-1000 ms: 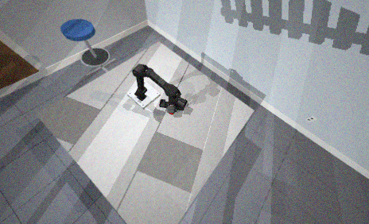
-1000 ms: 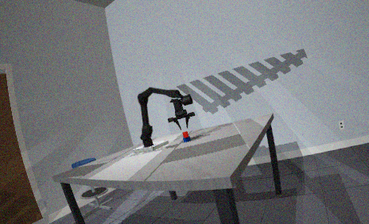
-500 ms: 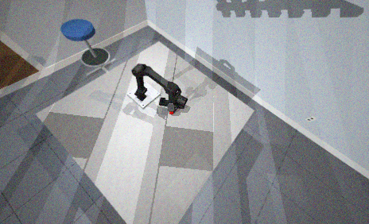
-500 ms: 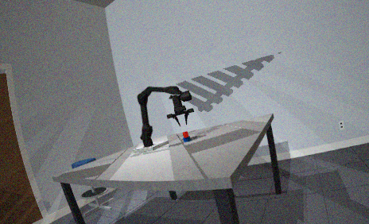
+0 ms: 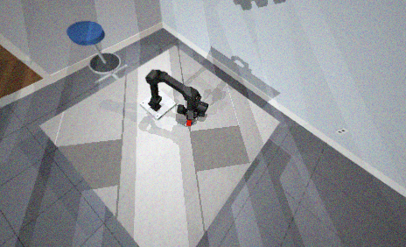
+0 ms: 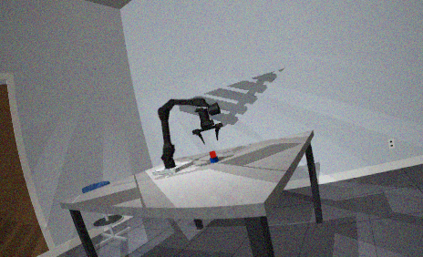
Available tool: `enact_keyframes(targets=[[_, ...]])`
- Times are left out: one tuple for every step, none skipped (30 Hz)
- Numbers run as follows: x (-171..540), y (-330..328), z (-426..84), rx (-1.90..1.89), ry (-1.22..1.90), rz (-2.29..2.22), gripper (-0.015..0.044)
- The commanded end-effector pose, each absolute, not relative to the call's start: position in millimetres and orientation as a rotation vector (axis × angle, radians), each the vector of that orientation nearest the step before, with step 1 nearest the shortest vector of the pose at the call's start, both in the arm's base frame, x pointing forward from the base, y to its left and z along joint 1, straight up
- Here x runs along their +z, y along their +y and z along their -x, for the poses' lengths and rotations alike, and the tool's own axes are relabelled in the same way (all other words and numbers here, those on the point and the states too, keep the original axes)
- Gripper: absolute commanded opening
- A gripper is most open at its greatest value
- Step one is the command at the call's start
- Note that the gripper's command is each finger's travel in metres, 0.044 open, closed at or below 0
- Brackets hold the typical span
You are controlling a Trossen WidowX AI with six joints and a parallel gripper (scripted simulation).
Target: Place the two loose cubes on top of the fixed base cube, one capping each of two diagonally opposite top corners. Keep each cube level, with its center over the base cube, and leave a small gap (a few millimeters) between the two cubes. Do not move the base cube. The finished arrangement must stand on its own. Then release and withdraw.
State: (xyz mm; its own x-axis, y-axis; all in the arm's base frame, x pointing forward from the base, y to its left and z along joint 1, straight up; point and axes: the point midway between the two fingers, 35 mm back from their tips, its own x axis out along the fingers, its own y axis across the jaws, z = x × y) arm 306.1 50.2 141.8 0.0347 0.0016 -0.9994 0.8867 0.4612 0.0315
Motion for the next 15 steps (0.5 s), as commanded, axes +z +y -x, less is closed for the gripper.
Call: enact_keyframes(targets=[[141.2,97.4,-294.0,-0.796,1.391,-0.833,0.0400],[141.3,108.6,-290.2,-0.794,1.393,-0.831,0.0400],[141.5,117.4,-287.2,-0.798,1.392,-0.835,0.0400],[141.9,127.0,-283.8,-0.806,1.388,-0.842,0.0400],[142.3,137.2,-279.7,-0.814,1.384,-0.851,0.0400],[142.6,146.1,-275.8,-0.821,1.380,-0.858,0.0400],[142.9,153.4,-272.3,-0.828,1.377,-0.864,0.0400],[143.1,159.0,-269.5,-0.832,1.374,-0.869,0.0400],[143.3,162.9,-267.5,-0.836,1.372,-0.872,0.0400],[143.4,165.3,-266.2,-0.838,1.371,-0.874,0.0400],[143.4,166.1,-265.8,-0.838,1.371,-0.875,0.0400],[143.4,166.1,-265.8,-0.838,1.371,-0.875,0.0400],[143.4,166.1,-265.8,-0.838,1.371,-0.875,0.0400],[143.4,166.1,-265.8,-0.838,1.371,-0.875,0.0400],[143.4,166.1,-265.8,-0.838,1.371,-0.875,0.0400]])
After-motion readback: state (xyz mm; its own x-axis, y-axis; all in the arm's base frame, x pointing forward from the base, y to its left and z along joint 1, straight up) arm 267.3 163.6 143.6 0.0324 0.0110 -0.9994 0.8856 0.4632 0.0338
